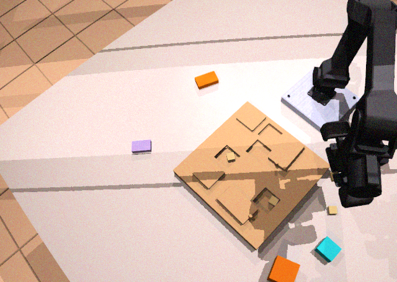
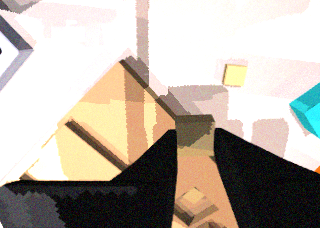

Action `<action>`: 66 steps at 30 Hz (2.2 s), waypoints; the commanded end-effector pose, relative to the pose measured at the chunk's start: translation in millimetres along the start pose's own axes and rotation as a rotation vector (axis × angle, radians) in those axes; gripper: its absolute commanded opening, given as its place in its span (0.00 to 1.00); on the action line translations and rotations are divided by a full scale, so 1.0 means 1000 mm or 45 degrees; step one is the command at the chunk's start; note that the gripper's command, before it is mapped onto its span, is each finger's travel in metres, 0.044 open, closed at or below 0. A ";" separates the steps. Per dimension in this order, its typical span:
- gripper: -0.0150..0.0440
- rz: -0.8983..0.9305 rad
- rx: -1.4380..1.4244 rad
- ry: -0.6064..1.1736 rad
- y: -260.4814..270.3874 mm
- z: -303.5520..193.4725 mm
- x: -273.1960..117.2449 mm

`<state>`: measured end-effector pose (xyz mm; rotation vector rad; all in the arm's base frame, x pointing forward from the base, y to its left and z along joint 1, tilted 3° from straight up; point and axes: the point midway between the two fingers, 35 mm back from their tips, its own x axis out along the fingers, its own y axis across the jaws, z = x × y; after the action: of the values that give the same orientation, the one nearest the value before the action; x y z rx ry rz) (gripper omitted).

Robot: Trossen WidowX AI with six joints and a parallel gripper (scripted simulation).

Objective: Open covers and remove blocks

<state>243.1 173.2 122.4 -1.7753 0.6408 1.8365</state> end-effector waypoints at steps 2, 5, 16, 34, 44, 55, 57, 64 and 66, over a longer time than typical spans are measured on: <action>0.39 0.002 0.001 -0.008 -0.007 0.020 0.001; 0.39 0.002 0.001 -0.010 -0.011 0.031 0.001; 0.39 0.003 0.001 -0.015 -0.016 0.057 0.002; 0.39 0.003 0.001 -0.016 -0.020 0.057 0.031; 0.39 0.003 0.001 -0.016 -0.021 0.057 0.048; 0.39 0.003 0.001 -0.016 -0.021 0.057 0.066; 0.39 0.003 0.001 -0.016 -0.021 0.057 0.069; 0.39 0.003 0.001 -0.016 -0.020 0.057 0.081; 0.39 0.003 0.001 -0.016 -0.019 0.057 0.084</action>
<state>211.4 228.0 48.2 -1.7671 0.6311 1.8423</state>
